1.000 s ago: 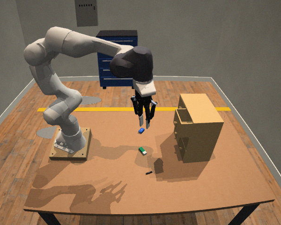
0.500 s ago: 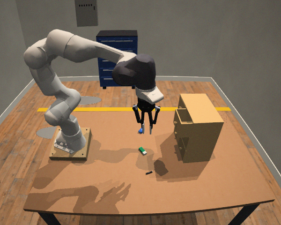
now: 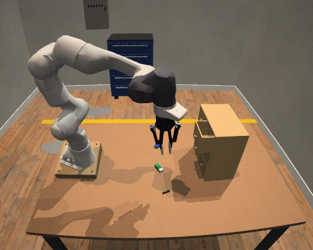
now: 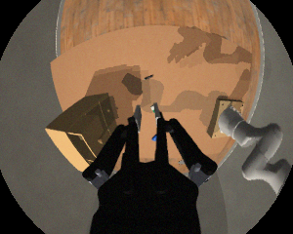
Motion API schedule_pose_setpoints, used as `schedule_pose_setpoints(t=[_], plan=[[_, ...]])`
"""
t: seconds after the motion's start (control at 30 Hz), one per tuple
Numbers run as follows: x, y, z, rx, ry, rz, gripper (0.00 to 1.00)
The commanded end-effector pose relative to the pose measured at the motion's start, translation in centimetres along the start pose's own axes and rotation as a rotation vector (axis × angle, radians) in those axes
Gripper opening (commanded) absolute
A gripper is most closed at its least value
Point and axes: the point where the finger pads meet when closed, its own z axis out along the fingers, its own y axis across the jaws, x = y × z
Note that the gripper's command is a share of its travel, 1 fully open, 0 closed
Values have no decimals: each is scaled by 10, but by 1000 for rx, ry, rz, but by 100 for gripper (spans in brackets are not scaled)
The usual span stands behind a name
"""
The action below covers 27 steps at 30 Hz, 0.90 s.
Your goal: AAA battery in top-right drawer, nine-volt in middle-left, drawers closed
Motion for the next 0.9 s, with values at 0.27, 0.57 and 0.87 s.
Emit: schedule_pose_setpoints(t=[0.27, 0.57, 0.87], plan=[[10, -5, 19, 1, 9, -307, 20], [10, -5, 19, 1, 9, -307, 20], [15, -7, 35, -5, 9, -446, 20]])
